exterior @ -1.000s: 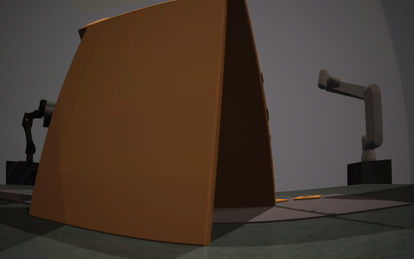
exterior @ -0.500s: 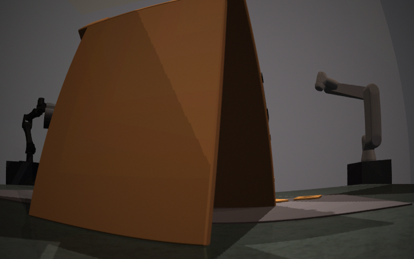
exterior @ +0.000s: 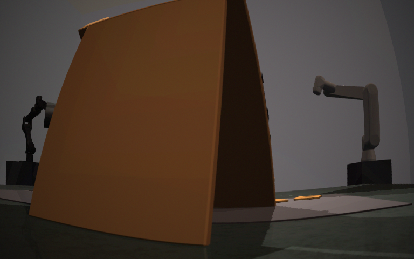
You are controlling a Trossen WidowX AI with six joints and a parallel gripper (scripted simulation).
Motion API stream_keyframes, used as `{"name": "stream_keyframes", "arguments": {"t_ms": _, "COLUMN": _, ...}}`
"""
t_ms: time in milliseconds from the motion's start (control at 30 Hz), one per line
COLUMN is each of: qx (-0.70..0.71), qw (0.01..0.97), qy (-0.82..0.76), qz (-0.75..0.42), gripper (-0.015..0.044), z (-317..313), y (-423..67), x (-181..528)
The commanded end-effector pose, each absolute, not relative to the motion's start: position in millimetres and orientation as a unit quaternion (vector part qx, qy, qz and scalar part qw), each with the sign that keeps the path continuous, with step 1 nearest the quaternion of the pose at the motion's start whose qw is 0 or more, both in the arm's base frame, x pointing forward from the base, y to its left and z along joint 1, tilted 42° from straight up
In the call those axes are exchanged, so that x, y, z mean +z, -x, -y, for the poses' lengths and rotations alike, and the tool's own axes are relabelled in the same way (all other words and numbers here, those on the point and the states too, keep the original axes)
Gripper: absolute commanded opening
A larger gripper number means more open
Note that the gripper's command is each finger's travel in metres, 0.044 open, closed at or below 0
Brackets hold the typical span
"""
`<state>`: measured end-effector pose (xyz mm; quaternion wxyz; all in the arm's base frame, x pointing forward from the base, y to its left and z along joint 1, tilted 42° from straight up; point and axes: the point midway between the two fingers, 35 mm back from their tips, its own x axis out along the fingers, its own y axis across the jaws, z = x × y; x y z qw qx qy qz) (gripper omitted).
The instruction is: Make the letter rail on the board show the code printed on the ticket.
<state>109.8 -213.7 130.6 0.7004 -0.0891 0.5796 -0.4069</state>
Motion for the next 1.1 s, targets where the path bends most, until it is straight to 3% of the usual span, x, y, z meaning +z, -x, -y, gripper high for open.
{"name": "stream_keyframes", "arguments": {"t_ms": 0, "qx": -0.409, "qw": 0.701, "qy": 0.090, "qz": -0.578, "gripper": 0.0050, "z": 212, "y": -110, "x": 133}}
{"name": "stream_keyframes", "arguments": {"t_ms": 67, "qx": -0.408, "qw": 0.701, "qy": 0.089, "qz": -0.578, "gripper": 0.0000, "z": 211, "y": -110, "x": 133}}
{"name": "stream_keyframes", "arguments": {"t_ms": 1067, "qx": -0.408, "qw": 0.701, "qy": 0.089, "qz": -0.578, "gripper": 0.0000, "z": 194, "y": -110, "x": 141}}
